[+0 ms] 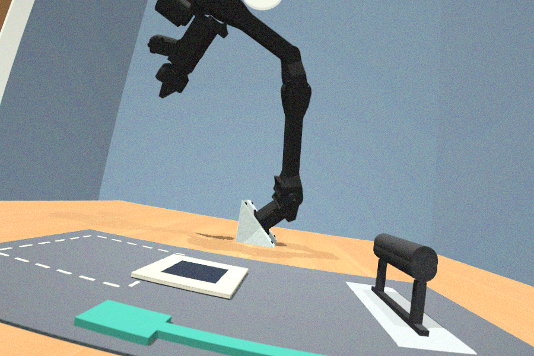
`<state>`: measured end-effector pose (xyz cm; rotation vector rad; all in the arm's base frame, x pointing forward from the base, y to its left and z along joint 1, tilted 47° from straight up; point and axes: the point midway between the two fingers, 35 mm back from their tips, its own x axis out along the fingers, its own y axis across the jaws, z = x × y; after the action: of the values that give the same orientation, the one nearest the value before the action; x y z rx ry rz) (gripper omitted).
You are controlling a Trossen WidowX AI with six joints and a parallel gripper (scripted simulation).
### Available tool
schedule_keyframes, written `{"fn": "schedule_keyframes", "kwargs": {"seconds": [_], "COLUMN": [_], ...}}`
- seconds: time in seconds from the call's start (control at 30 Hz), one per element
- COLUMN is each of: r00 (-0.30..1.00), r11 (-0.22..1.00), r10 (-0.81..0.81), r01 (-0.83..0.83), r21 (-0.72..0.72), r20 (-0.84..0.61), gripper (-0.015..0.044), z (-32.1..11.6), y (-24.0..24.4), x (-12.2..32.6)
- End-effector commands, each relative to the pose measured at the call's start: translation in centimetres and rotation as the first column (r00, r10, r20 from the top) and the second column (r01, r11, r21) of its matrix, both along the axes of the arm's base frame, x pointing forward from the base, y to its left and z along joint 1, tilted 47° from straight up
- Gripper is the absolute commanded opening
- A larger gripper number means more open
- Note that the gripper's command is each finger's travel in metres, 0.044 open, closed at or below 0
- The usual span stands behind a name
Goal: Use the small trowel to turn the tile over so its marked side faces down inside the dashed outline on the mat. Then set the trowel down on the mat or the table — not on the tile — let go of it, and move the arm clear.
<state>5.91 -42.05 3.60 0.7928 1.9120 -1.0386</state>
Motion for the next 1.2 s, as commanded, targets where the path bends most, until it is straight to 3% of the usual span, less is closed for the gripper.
{"fn": "schedule_keyframes", "kwargs": {"seconds": [0.0, 0.63, 1.17], "r00": [0.990, 0.766, 0.433], "r11": [0.998, 0.923, 0.734], "r10": [0.066, 0.271, 0.245], "r01": [-0.068, -0.379, -0.667], "r21": [0.017, 0.070, 0.125], "r20": [0.123, 0.584, 0.867], "gripper": [0.0270, 0.0270, 0.0270], "z": [1.1, 7.8, 15.9], "y": [1.9, 15.7, 33.3], "x": [5.5, 24.3, 32.0]}}
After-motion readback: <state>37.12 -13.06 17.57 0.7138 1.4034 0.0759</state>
